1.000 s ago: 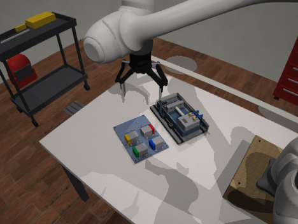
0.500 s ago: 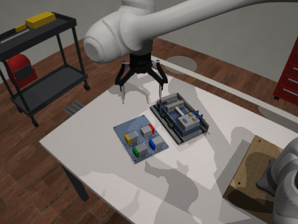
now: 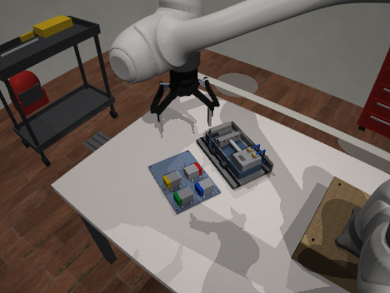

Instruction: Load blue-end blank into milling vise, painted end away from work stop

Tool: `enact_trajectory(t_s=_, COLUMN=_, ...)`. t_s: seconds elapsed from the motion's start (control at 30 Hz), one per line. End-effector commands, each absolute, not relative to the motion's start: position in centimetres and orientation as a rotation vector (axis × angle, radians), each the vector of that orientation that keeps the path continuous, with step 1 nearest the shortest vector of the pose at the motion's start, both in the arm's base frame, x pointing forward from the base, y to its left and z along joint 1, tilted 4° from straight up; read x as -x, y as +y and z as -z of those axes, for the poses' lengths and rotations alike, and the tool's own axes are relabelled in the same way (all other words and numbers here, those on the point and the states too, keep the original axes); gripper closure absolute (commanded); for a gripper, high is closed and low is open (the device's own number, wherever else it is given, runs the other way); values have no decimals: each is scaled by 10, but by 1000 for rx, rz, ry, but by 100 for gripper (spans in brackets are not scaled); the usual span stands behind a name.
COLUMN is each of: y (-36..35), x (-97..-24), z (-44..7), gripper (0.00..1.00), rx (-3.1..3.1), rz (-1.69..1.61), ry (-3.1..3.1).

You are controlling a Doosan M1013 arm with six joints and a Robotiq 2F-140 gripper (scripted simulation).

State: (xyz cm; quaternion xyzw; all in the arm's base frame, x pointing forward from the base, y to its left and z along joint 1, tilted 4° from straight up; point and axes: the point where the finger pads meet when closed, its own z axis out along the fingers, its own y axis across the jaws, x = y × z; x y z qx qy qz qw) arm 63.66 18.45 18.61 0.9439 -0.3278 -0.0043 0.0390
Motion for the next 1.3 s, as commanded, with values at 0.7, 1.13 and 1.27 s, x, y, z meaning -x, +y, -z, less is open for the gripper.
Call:
enact_trajectory(t_s=0.7, y=185, x=-637, z=-186, gripper=0, rx=-3018, rz=31, ry=-538)
enact_trajectory(t_s=1.13, y=185, x=-637, z=-186, gripper=0, rx=-3050, rz=39, ry=-316)
enact_trajectory(t_s=1.27, y=185, x=-637, z=-186, gripper=0, rx=-3059, rz=42, ry=-222)
